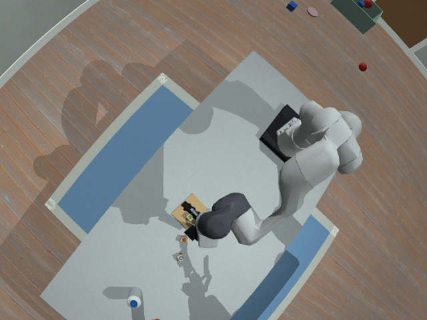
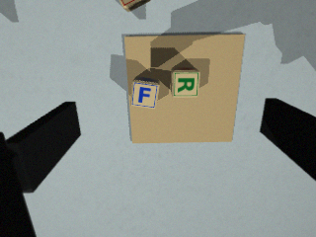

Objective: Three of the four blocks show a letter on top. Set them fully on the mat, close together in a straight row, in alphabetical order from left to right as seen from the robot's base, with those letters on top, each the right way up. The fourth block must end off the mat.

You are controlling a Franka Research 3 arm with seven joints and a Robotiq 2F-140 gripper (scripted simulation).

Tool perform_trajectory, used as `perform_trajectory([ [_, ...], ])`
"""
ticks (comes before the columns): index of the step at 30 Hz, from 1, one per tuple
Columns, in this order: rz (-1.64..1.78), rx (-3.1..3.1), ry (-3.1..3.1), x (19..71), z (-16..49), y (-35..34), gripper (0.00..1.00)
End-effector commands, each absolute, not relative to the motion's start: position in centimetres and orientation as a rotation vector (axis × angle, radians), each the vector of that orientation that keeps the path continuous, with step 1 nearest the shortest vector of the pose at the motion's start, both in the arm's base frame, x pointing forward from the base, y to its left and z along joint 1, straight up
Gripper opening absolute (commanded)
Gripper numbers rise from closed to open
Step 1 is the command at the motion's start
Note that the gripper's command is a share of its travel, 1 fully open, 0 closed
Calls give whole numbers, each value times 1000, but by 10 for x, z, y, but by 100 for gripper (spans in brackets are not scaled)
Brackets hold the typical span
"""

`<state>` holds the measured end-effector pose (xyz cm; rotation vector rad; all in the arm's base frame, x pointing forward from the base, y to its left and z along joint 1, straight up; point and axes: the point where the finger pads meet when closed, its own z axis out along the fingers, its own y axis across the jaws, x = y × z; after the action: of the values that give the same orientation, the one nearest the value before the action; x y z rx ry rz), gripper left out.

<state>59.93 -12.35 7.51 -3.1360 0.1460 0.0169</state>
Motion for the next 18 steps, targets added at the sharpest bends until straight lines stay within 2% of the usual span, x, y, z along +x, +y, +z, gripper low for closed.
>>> perform_trajectory([
  [1, 20, -3122, 364, 600, 75, -123, 100],
  [18, 19, -3059, 730, 600, 75, -127, 100],
])
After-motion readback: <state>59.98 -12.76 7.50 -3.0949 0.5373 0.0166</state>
